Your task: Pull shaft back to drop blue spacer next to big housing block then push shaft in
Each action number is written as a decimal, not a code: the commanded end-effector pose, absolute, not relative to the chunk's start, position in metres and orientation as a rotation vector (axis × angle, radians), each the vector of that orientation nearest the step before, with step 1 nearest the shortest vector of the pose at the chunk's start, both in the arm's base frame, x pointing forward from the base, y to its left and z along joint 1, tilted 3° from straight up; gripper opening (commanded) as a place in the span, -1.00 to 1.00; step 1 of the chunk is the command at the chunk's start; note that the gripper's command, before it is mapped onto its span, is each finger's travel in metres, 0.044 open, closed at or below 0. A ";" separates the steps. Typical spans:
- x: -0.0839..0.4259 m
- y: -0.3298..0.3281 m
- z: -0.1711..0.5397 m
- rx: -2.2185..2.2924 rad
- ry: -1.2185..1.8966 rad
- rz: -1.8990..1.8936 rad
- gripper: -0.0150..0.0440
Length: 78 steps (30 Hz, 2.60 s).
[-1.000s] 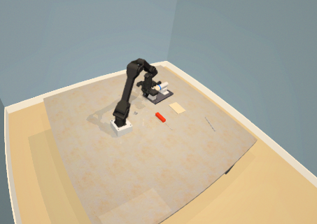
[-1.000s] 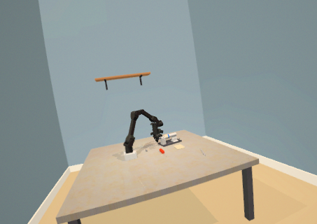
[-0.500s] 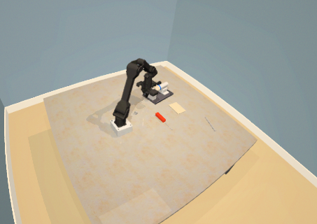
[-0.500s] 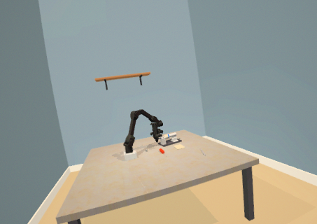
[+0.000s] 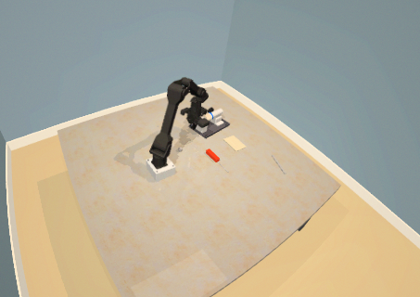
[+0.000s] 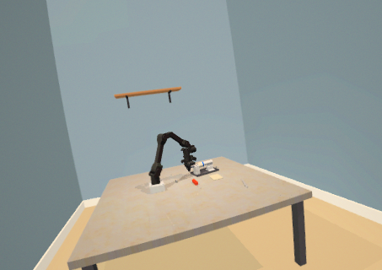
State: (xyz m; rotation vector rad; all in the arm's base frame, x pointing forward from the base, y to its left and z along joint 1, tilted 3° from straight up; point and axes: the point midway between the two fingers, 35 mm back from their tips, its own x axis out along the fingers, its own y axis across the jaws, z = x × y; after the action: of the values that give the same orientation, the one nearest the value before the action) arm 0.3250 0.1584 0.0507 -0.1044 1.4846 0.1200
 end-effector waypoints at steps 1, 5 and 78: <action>0.324 0.159 0.051 -0.102 1.487 0.119 -0.49; 0.323 0.158 0.051 -0.102 1.487 0.119 -0.49; 0.315 0.157 0.050 -0.103 1.487 0.119 -0.49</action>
State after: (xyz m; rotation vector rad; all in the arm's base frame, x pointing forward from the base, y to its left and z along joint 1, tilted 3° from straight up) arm 0.3159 0.1571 0.0498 -0.1042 1.4857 0.1201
